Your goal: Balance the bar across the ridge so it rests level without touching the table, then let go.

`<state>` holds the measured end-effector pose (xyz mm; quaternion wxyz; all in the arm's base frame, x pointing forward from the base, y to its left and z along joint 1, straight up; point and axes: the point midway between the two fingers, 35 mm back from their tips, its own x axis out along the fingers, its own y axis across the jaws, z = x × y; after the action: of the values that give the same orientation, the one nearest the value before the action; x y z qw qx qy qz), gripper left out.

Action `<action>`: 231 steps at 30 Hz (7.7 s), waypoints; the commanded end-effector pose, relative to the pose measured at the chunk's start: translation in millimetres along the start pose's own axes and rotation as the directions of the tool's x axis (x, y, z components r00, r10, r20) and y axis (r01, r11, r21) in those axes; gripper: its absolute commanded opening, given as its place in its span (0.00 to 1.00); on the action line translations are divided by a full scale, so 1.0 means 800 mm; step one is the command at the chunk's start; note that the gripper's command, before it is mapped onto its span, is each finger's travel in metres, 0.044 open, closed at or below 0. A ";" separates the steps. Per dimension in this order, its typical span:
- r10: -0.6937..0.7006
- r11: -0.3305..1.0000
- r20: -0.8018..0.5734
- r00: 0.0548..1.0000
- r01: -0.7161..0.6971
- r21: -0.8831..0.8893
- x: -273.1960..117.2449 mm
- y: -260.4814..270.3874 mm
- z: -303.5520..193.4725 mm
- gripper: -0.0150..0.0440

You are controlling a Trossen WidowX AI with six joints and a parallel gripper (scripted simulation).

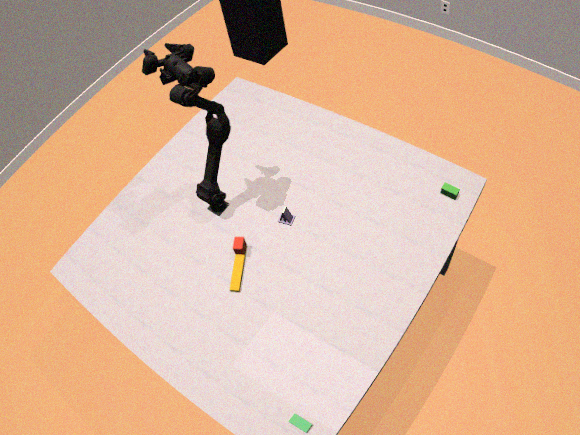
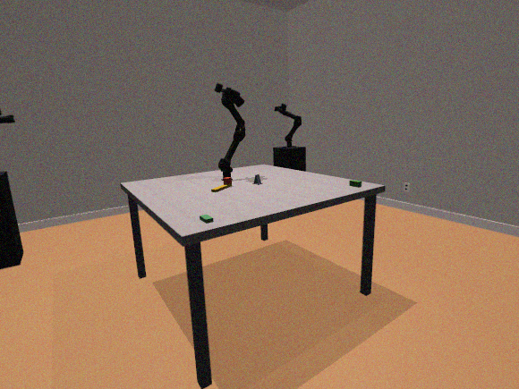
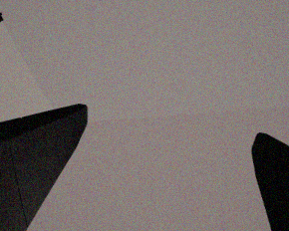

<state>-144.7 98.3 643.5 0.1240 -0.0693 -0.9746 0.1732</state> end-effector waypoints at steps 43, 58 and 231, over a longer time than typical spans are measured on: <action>-0.981 -0.006 -0.029 0.190 -0.182 -0.983 -0.334 -0.438 0.138 0.79; -0.889 -0.094 0.328 -0.318 -0.576 -0.812 -0.529 -0.421 0.280 0.79; 0.346 0.707 0.906 -0.243 -0.568 -0.422 -0.670 -0.001 0.503 0.25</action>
<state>256.3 -137.6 159.3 -0.6484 -0.2986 -0.6324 0.3009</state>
